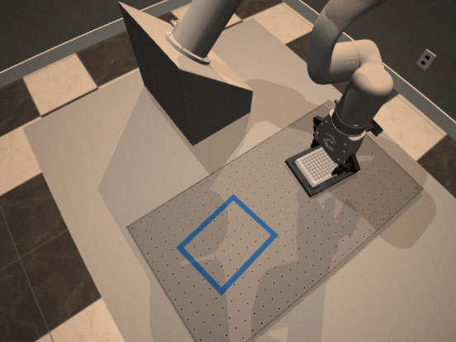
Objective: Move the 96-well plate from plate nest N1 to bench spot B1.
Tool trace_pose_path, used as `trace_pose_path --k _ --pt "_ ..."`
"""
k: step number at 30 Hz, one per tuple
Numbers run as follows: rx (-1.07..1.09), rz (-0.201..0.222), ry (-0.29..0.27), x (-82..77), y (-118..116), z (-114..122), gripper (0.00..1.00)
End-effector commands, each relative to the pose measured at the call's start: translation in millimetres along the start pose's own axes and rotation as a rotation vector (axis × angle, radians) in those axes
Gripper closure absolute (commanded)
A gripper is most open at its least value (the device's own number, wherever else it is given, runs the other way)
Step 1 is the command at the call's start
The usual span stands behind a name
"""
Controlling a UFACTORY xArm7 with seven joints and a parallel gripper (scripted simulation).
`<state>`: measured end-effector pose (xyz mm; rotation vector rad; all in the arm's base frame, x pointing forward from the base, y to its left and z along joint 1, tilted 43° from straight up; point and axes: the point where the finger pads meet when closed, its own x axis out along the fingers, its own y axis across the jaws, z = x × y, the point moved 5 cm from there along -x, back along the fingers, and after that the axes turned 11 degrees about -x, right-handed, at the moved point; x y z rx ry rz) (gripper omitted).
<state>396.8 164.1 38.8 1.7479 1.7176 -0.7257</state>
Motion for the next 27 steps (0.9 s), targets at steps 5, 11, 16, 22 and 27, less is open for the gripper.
trace_pose_path --k 5,11,16,22,27 --pt "0.001 0.004 -0.001 1.1 1.7 0.7 0.0" --pt "0.001 0.004 -0.001 1.1 1.7 0.7 0.0" --pt "0.001 0.004 -0.001 3.8 1.7 0.7 0.0" --pt "0.001 0.004 -0.001 7.1 1.7 0.7 0.0" --pt "0.001 0.004 -0.001 9.8 1.7 0.7 0.0"
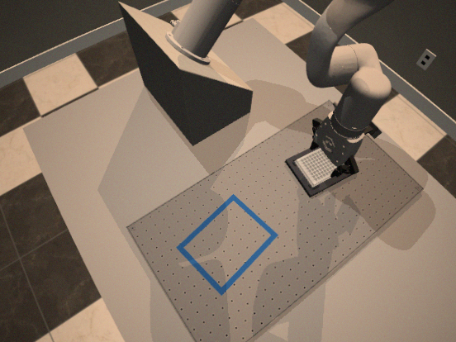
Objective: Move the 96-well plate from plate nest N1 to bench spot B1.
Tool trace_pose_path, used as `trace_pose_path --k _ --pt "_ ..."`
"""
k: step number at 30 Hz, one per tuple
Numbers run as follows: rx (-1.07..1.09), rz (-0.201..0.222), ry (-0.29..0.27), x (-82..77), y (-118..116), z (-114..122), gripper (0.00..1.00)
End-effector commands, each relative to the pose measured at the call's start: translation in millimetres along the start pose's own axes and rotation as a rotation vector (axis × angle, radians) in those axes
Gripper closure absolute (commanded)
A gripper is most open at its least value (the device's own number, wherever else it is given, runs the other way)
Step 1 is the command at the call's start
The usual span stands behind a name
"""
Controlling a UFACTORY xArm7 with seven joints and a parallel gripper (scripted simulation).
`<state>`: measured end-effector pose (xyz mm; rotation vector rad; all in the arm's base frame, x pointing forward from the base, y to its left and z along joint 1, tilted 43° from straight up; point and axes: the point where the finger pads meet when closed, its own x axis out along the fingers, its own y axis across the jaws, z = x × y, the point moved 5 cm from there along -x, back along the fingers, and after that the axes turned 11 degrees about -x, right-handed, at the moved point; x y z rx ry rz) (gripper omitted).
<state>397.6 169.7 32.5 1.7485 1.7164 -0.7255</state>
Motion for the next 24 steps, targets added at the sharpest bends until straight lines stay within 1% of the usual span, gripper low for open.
trace_pose_path --k 1,19,24 --pt "0.0 0.003 -0.001 2.0 1 0 0.0" --pt "0.0 0.003 -0.001 12.7 1 0 0.0" --pt "0.0 0.003 -0.001 12.7 1 0 0.0"
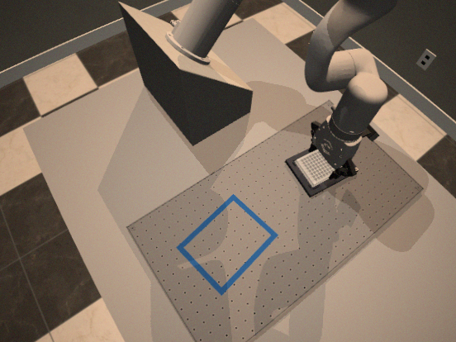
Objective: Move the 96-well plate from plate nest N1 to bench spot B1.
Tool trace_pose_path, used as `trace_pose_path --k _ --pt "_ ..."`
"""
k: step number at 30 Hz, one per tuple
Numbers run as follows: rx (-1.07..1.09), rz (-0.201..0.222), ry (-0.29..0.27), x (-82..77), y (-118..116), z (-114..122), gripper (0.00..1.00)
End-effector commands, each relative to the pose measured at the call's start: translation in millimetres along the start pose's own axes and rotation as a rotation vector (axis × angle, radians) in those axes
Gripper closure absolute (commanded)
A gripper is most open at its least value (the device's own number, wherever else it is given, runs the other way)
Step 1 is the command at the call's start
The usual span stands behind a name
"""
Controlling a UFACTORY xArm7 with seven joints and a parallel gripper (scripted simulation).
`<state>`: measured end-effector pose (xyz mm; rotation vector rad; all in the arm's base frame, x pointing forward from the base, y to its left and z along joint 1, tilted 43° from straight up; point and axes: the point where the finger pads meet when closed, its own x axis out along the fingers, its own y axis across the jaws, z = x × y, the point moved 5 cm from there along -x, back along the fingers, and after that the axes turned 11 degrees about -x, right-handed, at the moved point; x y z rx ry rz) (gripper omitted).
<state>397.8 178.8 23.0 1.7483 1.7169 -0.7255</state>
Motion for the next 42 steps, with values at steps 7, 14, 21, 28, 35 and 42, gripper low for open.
trace_pose_path --k 7,14,21,28,35,42 --pt "0.001 0.003 -0.001 -0.6 1.3 0.6 0.0" --pt "0.001 0.003 -0.001 -1.1 1.3 0.6 1.0" --pt "0.001 0.003 -0.001 -1.2 1.3 0.6 1.0" --pt "0.0 0.003 -0.001 -1.1 1.2 0.5 1.0" --pt "0.001 0.003 -0.001 -1.1 1.3 0.5 1.0" --pt "0.0 0.003 -0.001 -1.1 1.3 0.5 1.0"
